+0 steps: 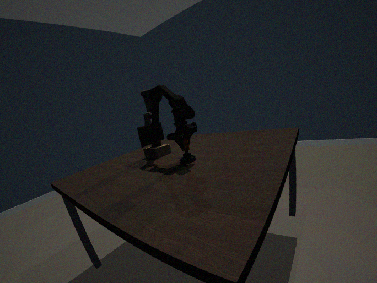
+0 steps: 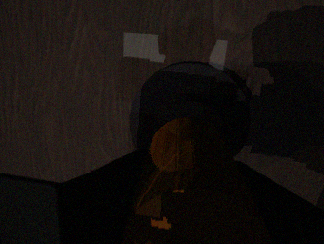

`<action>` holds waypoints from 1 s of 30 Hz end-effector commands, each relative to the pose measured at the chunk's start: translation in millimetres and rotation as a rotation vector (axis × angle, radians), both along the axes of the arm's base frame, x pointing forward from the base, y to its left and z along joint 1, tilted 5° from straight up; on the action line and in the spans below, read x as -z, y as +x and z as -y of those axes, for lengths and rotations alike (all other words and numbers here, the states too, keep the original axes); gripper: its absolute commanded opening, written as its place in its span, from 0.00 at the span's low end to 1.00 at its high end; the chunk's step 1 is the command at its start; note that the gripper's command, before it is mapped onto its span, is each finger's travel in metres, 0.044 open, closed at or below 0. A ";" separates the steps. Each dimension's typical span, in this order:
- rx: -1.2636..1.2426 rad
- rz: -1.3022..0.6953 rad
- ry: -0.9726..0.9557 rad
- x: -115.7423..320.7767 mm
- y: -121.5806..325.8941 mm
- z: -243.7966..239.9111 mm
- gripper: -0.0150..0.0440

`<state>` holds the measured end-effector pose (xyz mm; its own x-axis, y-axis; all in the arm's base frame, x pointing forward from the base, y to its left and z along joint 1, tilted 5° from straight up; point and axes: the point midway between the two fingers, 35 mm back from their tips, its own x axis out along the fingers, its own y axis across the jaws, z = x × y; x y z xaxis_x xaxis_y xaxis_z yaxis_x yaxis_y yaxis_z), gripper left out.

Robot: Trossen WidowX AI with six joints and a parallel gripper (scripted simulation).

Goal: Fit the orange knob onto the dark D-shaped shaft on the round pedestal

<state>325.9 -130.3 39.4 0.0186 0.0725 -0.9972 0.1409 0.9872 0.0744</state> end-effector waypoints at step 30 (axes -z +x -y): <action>-0.008 0.005 -0.007 -2.5 -0.9 0.4 0.25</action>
